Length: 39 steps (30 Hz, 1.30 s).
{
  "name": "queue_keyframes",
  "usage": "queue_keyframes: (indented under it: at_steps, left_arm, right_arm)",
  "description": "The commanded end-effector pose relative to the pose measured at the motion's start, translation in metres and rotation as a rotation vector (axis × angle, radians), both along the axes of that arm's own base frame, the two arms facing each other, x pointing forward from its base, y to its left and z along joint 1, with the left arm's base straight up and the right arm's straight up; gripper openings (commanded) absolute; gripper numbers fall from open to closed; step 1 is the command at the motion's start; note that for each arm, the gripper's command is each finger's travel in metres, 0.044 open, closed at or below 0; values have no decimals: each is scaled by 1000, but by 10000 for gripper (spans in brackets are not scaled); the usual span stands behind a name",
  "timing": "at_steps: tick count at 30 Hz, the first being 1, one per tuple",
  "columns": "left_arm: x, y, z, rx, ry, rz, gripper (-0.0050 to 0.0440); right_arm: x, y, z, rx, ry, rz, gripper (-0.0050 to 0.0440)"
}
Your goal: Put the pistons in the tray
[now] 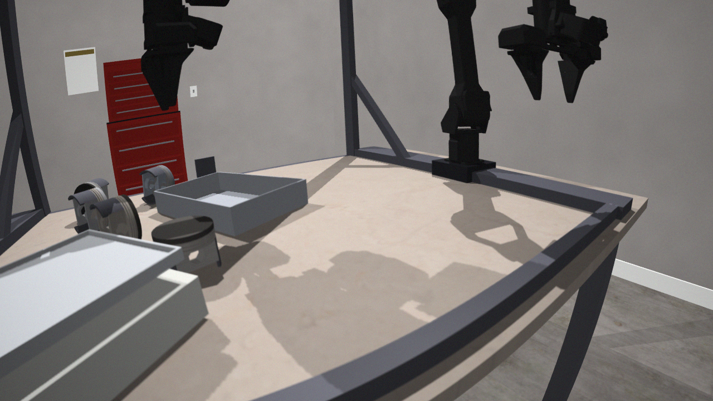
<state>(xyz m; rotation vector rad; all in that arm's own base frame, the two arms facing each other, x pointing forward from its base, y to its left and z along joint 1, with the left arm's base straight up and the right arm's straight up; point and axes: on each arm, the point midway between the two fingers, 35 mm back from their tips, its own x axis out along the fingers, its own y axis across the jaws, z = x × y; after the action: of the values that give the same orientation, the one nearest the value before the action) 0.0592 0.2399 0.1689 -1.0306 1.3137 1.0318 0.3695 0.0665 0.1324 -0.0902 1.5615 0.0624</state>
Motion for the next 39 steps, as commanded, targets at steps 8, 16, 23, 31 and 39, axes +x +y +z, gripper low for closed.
queue_keyframes:
  at_steps: [8, 16, 23, 31, 39]
  left_arm:
    - [1, 4, 5, 17, -5, -2, 400]
    - [1, 4, 5, 17, -5, -2, 400]
    - [1, 4, 5, 17, -5, -2, 400]
    - [1, 4, 5, 17, -5, -2, 400]
    - [1, 4, 5, 17, -5, -2, 400]
  right_arm:
    - [-6, -54, 13, 8, -44, -107, 392]
    - [-16, -87, 12, 8, -42, -217, 392]
    - [-29, -120, 10, 8, -41, -302, 392]
    - [-44, -146, 8, 8, -39, -421, 392]
    - [-66, -179, 5, 9, -38, -532, 392]
